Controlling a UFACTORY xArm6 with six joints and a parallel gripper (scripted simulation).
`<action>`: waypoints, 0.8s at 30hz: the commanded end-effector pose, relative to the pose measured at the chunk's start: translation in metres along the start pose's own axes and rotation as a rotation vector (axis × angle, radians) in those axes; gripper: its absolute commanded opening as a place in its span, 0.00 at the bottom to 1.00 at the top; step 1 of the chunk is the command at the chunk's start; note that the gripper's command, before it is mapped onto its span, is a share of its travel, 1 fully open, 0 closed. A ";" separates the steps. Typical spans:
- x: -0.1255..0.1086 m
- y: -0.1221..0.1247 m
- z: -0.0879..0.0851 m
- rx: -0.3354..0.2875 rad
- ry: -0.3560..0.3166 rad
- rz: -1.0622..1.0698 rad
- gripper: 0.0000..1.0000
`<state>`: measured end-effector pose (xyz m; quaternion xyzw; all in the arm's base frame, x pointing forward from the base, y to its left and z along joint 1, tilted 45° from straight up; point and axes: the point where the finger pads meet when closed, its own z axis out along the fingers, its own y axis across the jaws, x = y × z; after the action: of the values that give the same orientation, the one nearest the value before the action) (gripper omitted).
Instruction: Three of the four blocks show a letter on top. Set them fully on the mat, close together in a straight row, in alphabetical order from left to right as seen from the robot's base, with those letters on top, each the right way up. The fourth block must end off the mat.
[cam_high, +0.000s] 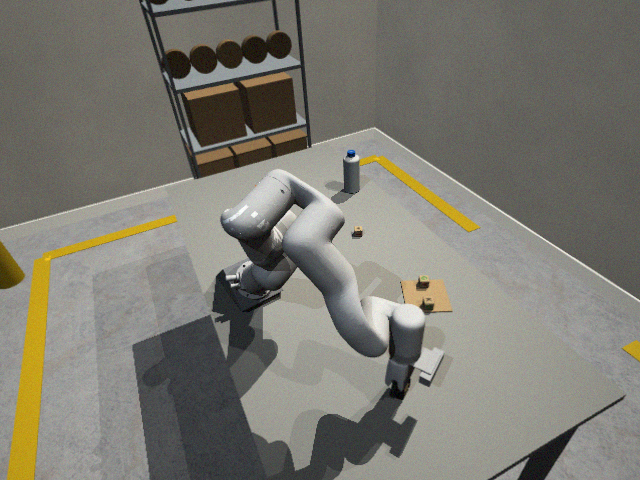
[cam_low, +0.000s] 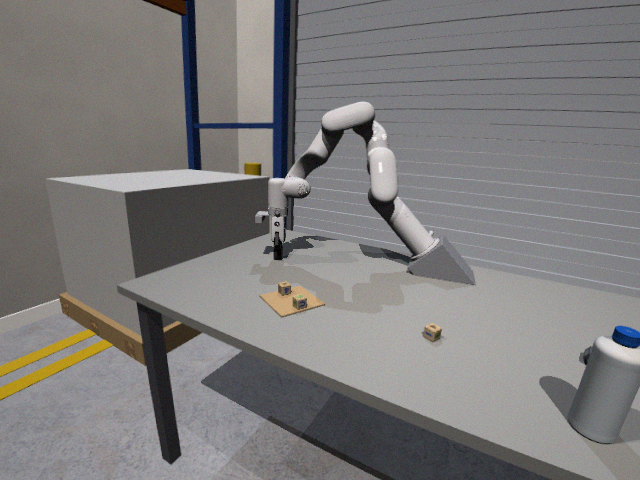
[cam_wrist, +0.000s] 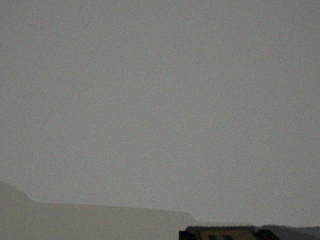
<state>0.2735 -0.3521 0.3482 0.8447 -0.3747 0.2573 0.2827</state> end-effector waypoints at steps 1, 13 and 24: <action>0.002 0.000 -0.018 0.000 0.005 0.001 0.28; 0.002 0.000 -0.086 0.000 0.005 0.001 0.28; 0.001 0.000 -0.096 0.000 0.005 0.001 0.28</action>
<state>0.2525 -0.2890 0.4151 0.8445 -0.3746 0.2577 0.2829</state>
